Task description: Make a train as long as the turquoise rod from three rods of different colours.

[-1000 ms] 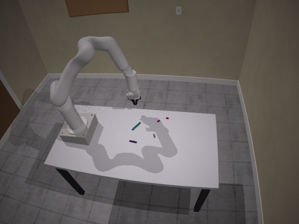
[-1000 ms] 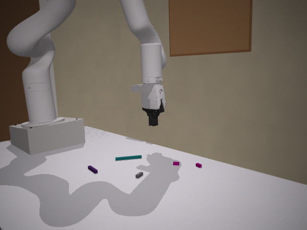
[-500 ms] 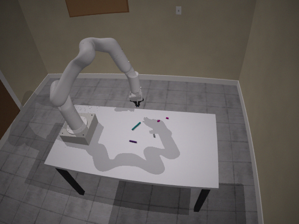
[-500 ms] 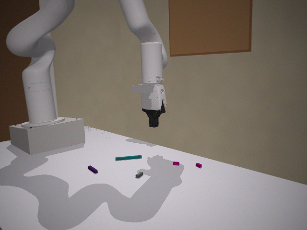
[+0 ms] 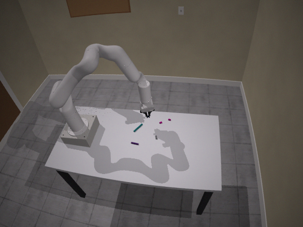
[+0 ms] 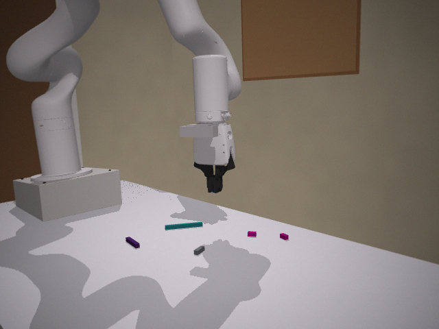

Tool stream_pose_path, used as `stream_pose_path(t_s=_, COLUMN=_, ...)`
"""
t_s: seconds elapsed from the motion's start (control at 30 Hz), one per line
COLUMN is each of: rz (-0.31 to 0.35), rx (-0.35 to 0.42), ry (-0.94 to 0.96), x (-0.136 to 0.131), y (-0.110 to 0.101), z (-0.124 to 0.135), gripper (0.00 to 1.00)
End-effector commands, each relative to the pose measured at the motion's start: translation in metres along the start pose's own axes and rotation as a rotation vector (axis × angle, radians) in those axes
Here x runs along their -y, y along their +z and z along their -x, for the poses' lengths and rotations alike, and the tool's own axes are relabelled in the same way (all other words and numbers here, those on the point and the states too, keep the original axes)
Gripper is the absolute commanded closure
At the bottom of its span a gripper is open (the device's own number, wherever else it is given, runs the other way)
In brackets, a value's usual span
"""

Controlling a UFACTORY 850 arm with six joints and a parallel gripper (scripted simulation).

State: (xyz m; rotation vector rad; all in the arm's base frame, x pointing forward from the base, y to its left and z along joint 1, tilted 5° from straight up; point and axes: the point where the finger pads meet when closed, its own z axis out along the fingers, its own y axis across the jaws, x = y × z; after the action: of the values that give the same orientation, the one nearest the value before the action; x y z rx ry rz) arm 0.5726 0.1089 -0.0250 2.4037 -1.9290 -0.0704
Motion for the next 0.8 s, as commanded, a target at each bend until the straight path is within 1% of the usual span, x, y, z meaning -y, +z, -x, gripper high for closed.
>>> stream_pose_path(t_s=0.0, rz=0.001, rx=0.014, ry=-0.056, x=0.013, y=0.0, z=-0.04, gripper=0.96)
stream_pose_path(t_s=0.2, rz=0.0, rx=0.013, ry=-0.124, x=0.021, y=0.0, z=-0.095, gripper=0.96)
stream_pose_path(t_s=0.4, rz=-0.001, rx=0.012, ry=-0.192, x=0.023, y=0.0, z=-0.151, gripper=0.96)
stream_pose_path(t_s=0.47, rz=-0.001, rx=0.012, ry=-0.192, x=0.023, y=0.0, z=-0.151, gripper=0.96)
stream_pose_path(t_s=0.5, rz=-0.001, rx=0.011, ry=-0.224, x=0.022, y=0.0, z=-0.178, gripper=0.96)
stream_pose_path(t_s=0.6, rz=0.0, rx=0.011, ry=-0.249, x=0.021, y=0.001, z=-0.2, gripper=0.96)
stream_pose_path(t_s=0.77, rz=0.001, rx=0.009, ry=-0.304, x=0.014, y=0.001, z=-0.247, gripper=0.96)
